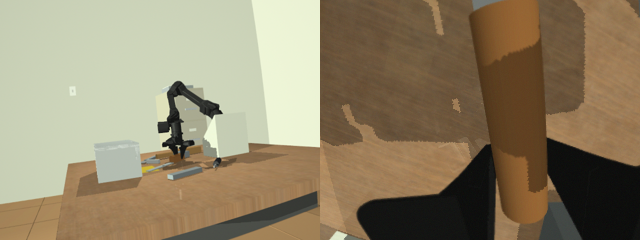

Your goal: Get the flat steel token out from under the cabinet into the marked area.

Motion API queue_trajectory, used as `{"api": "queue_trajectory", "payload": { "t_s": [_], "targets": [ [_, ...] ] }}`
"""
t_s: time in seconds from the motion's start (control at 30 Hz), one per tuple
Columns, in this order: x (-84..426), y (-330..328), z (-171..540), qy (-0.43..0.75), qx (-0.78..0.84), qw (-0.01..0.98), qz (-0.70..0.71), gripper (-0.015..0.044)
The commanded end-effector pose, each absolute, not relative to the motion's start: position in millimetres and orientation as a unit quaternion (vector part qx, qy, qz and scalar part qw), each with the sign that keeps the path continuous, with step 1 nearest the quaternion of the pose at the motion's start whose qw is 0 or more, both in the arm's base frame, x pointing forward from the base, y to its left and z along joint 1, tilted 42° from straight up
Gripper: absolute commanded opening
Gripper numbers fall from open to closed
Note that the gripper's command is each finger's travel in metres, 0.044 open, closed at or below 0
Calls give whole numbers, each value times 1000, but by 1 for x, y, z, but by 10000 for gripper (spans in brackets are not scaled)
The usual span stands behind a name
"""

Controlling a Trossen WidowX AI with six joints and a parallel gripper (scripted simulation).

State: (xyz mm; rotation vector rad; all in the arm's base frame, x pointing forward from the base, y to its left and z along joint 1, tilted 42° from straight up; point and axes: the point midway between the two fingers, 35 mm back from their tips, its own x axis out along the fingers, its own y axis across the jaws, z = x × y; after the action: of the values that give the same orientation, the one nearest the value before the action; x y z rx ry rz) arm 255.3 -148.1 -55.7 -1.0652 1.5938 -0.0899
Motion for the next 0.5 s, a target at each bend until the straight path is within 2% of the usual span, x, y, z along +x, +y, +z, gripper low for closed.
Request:
{"api": "queue_trajectory", "payload": {
  "t_s": [0.0,0.47],
  "targets": [
    [254,-152,-51,679,-456,574,-38,0],
    [250,-164,-41,679,-456,574,-39,0]
  ]
}}
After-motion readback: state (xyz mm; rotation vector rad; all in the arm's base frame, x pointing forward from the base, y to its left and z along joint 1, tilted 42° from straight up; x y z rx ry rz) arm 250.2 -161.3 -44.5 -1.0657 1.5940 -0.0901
